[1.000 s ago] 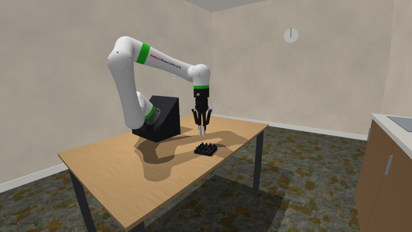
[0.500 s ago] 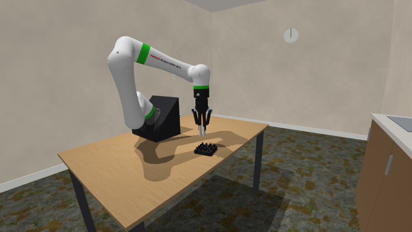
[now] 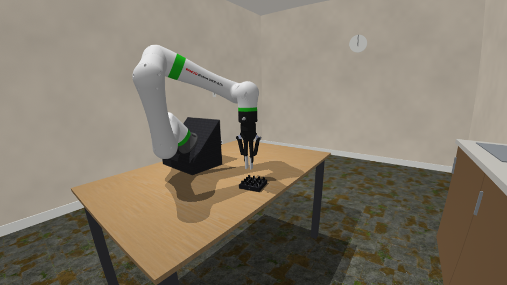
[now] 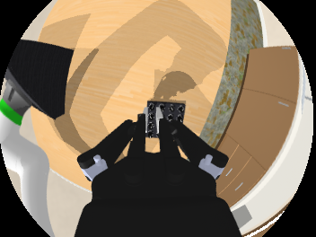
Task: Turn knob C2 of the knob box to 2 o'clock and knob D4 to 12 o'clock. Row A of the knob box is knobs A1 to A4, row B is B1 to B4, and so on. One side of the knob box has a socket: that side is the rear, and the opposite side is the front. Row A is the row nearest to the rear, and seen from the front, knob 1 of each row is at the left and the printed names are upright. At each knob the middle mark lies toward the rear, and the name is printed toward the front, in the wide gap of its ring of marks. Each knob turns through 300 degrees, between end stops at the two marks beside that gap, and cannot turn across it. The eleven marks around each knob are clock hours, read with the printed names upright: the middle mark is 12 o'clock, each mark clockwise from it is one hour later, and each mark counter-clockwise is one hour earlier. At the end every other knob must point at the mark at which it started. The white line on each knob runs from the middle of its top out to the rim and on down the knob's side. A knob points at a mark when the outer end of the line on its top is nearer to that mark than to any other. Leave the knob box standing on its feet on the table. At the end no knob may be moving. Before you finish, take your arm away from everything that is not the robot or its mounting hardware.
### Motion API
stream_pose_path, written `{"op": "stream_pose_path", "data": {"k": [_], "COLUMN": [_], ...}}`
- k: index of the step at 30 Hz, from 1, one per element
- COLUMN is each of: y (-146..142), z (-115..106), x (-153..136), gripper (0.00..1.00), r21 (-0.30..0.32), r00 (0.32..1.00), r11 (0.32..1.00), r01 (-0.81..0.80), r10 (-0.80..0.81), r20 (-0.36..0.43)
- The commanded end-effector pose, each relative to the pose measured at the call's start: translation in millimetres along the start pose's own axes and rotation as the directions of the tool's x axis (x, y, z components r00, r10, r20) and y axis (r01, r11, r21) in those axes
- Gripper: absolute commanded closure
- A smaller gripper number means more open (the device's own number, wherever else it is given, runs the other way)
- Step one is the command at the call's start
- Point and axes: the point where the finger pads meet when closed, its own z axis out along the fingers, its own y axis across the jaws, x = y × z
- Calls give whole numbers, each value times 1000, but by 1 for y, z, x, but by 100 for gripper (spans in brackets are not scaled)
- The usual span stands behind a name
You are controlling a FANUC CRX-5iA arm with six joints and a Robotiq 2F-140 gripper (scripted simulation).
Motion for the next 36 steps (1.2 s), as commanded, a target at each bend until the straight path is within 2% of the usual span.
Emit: {"op": "stream_pose_path", "data": {"k": [1, 15, 36], "y": [0, 0, 0], "z": [1, 20, 32], "x": [0, 0, 1], "gripper": [88, 88, 88], "r21": [0, 0, 0], "r00": [1000, 1000, 1000], "r11": [1000, 1000, 1000], "r01": [0, 0, 0], "r10": [0, 0, 0], "r20": [0, 0, 0]}}
